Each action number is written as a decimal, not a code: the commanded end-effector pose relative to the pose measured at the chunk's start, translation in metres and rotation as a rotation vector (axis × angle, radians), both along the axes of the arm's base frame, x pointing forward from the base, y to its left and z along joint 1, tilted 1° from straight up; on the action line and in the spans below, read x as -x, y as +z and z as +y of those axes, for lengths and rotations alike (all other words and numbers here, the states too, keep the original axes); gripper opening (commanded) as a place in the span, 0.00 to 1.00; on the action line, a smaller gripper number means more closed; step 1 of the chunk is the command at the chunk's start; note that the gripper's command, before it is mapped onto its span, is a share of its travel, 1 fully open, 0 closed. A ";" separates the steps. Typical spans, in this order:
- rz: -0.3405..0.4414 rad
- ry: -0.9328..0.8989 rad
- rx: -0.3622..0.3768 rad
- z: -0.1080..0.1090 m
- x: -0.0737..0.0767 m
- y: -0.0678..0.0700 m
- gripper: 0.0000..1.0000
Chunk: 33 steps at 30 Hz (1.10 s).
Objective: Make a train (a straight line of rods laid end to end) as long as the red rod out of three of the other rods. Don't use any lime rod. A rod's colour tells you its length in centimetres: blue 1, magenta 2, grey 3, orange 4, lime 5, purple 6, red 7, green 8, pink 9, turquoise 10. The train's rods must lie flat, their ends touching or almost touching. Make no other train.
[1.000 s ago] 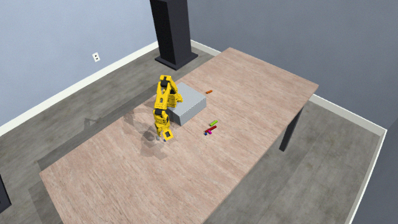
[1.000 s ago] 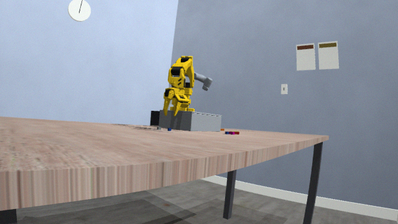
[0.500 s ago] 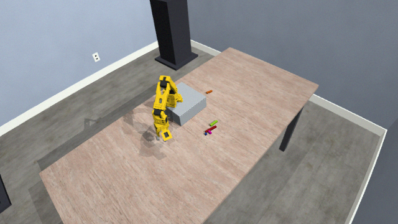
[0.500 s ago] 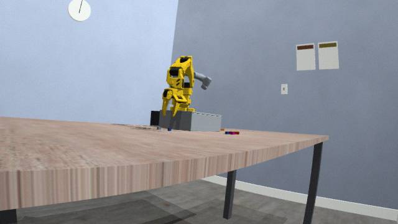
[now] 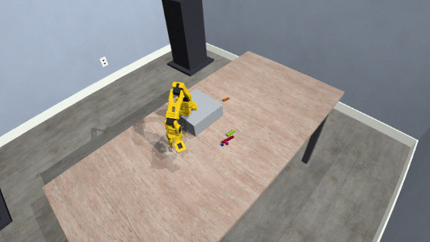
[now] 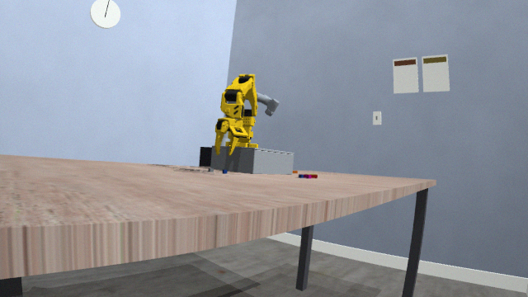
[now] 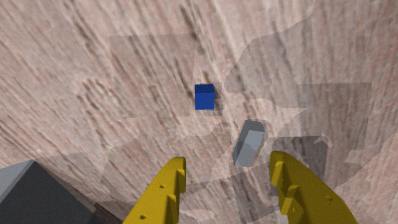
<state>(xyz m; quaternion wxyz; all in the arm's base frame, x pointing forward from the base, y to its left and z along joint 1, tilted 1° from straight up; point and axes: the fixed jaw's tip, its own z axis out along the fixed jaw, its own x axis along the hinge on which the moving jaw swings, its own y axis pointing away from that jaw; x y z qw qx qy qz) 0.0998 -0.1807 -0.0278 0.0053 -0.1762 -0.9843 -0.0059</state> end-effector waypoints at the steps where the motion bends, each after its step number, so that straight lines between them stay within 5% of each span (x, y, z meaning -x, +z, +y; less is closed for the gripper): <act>1: 0.001 -0.017 -0.003 -0.001 0.001 -0.004 0.19; 33: 0.001 -0.017 -0.003 0.000 0.002 -0.050 0.19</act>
